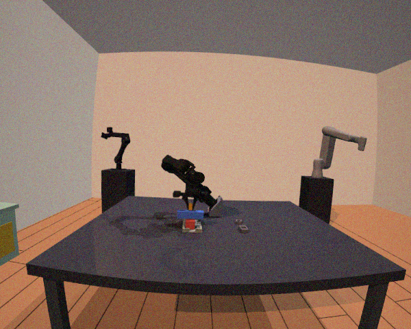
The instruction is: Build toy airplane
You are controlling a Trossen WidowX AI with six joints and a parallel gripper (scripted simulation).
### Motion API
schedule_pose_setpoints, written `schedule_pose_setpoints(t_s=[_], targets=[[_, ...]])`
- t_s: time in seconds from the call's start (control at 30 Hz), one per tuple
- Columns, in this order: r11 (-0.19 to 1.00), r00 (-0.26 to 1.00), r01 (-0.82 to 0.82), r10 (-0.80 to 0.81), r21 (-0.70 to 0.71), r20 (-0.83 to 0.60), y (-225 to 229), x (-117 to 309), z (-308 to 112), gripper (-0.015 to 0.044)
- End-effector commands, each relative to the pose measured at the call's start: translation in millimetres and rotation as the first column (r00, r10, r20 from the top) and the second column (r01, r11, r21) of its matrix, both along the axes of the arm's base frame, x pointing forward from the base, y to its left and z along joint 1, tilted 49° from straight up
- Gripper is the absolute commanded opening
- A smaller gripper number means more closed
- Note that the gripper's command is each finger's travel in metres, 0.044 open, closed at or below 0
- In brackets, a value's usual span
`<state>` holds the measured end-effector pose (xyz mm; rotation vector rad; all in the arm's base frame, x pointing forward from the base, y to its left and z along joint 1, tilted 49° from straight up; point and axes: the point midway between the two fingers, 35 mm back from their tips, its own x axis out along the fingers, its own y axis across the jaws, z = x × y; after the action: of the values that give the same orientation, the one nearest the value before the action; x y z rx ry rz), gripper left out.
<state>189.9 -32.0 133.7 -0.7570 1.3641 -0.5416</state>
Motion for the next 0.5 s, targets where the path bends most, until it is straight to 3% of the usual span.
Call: schedule_pose_setpoints(t_s=[0.0, 0.1, 0.47], targets=[[1.0, 1.0, 0.001, -0.001, 0.0, 0.001, 0, 0, 0, 0.0184], [1.0, 1.0, 0.001, -0.001, 0.0, 0.001, 0, 0, 0, 0.026], [0.999, 1.0, -0.025, 0.025, 0.02, 0.013, 15, -2, 13, 0.026]])
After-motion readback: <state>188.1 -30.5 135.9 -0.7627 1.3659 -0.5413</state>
